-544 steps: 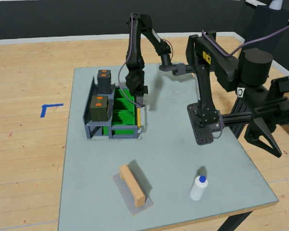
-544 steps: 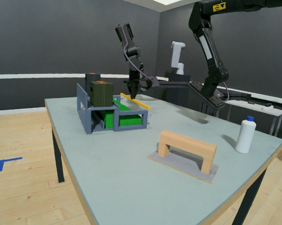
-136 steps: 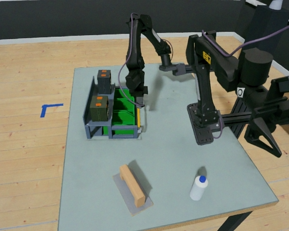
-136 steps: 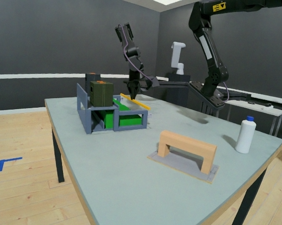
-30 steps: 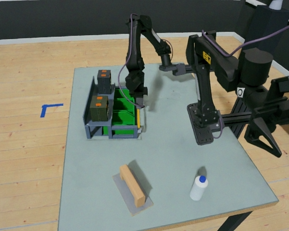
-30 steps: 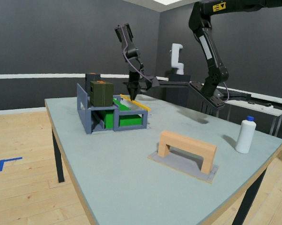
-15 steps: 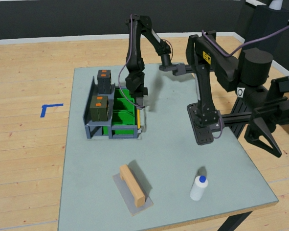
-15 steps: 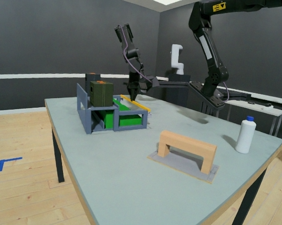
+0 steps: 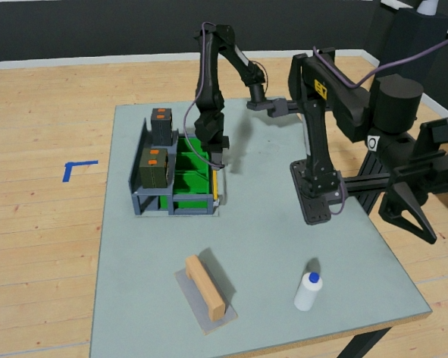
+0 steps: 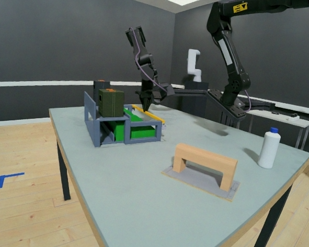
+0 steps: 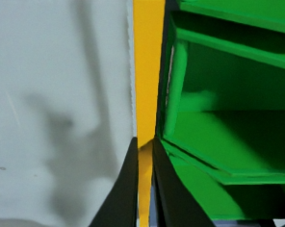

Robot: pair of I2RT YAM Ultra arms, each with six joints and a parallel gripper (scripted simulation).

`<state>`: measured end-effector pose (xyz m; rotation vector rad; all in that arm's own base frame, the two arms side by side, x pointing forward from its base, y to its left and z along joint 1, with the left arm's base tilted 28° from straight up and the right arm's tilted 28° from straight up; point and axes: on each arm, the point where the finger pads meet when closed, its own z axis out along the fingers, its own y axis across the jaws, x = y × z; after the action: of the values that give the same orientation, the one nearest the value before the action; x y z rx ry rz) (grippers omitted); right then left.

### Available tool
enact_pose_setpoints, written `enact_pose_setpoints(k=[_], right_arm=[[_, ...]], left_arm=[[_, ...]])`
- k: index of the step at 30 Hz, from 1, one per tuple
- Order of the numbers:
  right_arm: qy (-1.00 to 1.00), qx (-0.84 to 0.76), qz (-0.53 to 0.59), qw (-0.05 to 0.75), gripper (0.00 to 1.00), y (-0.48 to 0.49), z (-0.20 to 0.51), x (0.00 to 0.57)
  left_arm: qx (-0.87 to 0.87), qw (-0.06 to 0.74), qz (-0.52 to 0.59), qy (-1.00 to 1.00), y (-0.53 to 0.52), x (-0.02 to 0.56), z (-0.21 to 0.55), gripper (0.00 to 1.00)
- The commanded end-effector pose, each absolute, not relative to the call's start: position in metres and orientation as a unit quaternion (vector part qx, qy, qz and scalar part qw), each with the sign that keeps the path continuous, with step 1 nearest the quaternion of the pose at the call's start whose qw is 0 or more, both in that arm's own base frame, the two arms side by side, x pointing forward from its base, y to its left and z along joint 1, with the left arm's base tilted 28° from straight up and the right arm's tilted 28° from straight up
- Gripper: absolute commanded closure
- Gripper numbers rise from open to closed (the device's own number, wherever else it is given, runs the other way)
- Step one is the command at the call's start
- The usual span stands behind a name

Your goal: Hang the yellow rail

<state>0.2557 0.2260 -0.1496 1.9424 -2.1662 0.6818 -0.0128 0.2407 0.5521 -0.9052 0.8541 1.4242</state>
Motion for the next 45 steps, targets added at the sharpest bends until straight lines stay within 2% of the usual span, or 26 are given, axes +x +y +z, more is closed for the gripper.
enact_pose_setpoints(k=[1, 45], right_arm=[[-0.720, 0.652, 0.228, 0.068, 1.00, 0.2302, -0.1463, 0.2574], [-0.720, 0.652, 0.228, 0.069, 1.00, 0.2292, -0.1508, 0.2576]], left_arm=[[-0.387, 0.581, 0.615, 0.366, 0.2315, -0.0143, 0.5502, 0.00], [-0.387, 0.581, 0.615, 0.366, 0.2315, -0.0143, 0.5502, 0.00]])
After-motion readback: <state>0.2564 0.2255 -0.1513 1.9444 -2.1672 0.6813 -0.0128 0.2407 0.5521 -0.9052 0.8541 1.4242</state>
